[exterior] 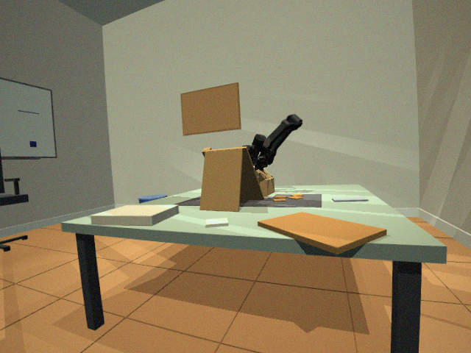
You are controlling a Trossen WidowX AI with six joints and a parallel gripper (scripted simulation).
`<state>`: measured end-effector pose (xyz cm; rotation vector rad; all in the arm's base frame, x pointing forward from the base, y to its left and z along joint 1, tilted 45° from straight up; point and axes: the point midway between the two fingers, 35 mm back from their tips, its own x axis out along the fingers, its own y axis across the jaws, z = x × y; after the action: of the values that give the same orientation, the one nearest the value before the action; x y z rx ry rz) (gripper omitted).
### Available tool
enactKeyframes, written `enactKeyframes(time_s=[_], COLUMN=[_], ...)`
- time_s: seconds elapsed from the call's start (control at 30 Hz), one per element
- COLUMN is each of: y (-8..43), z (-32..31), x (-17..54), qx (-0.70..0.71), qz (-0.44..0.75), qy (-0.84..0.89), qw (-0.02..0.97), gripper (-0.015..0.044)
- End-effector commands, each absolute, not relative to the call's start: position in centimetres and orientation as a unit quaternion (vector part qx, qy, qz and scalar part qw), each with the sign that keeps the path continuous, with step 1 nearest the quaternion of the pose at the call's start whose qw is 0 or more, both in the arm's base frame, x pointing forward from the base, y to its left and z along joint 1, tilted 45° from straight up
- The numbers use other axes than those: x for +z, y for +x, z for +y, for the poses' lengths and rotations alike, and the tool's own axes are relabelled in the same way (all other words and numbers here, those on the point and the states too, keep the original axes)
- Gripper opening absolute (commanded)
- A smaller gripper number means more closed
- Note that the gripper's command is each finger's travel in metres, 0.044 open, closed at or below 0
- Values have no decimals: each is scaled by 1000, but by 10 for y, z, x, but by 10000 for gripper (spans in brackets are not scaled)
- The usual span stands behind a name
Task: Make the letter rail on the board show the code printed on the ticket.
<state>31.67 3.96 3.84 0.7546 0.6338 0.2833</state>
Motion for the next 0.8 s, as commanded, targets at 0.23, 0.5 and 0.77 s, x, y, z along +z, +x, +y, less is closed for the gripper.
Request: enactKeyframes(time_s=[0.23,0.5,0.77], y=[317,318,318], z=[36,33,30], x=[33,31,28], qx=[137,137,137], qz=[305,305,305], qy=[359,359,359], qw=[871,871,871], gripper=[0,0,0])
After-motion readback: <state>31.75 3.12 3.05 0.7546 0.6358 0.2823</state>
